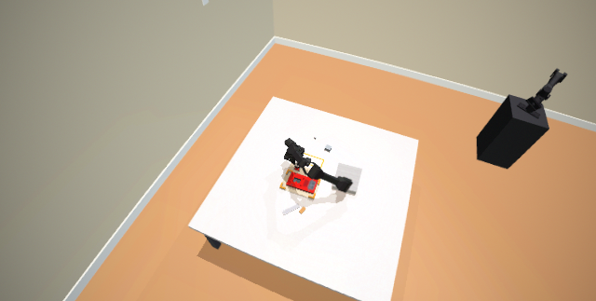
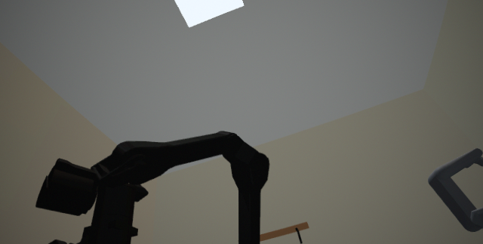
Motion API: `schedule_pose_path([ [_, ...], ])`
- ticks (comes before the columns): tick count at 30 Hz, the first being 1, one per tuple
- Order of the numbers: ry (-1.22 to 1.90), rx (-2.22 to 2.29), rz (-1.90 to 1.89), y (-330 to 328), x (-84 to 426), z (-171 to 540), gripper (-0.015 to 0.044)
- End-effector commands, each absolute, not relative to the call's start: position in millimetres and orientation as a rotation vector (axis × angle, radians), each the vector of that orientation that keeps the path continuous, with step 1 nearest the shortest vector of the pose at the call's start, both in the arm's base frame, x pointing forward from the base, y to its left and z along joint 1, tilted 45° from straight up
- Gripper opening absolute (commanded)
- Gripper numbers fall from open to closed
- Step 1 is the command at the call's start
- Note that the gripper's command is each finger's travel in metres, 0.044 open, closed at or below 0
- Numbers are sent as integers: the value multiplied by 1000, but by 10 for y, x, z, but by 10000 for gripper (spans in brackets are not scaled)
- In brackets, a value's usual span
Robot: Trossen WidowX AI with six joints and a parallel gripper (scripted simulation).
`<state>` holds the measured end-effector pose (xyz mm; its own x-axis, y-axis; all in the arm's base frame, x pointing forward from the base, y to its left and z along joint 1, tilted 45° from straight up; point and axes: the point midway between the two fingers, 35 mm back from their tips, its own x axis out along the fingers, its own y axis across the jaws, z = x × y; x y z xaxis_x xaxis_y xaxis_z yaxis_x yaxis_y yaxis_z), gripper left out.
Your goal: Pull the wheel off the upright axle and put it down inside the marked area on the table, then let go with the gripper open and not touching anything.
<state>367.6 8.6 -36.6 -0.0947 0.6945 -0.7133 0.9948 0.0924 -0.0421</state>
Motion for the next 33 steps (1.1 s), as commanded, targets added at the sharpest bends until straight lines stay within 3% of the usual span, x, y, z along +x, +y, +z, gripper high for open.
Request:
schedule_pose_path([
  [1, 1831, 1671, -751, -25, 3677, -289, 0],
  [33, 1828, 1675, -752, -100, 3684, -214, 0],
])
